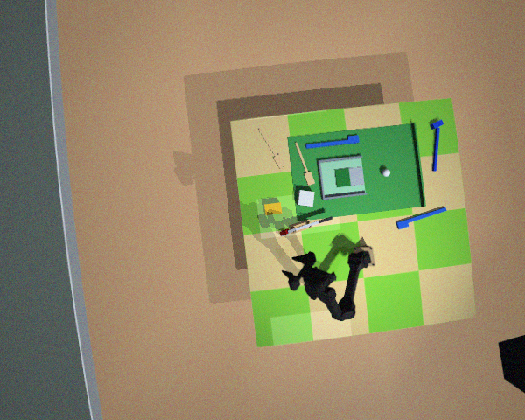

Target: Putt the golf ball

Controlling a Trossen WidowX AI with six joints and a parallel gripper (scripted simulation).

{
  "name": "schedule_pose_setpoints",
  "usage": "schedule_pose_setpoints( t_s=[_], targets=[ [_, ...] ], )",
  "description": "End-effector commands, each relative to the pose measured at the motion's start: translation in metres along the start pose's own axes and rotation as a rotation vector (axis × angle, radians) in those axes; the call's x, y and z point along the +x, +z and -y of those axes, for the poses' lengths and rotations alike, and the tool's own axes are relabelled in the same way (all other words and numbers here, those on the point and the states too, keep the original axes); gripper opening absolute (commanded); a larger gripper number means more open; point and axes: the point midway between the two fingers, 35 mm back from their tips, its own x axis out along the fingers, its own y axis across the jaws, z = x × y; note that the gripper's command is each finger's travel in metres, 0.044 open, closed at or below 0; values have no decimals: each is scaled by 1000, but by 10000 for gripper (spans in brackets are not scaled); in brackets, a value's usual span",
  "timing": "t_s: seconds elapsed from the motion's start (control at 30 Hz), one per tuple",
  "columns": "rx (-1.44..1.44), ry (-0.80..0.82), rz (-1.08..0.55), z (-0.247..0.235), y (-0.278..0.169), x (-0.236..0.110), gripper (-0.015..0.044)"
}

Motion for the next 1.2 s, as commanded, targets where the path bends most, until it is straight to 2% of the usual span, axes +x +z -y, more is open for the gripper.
schedule_pose_setpoints(
  t_s=[0.0,0.1,0.3,0.37,0.6,0.77,1.0,1.1,1.17],
  targets=[
    [19,2,-2,-1,-1,0,426],
    [305,33,-34,-21,-21,3,440],
    [1285,135,-184,-101,-68,9,440],
    [1495,161,-259,-126,-76,10,440],
    [2238,212,-429,-187,-82,6,440],
    [2776,233,-610,-228,-78,1,440],
    [3521,226,-1011,-278,-62,-10,440],
    [3821,200,-1283,-295,-52,-16,440],
    [4001,169,-1525,-306,-44,-20,440]
  ],
)
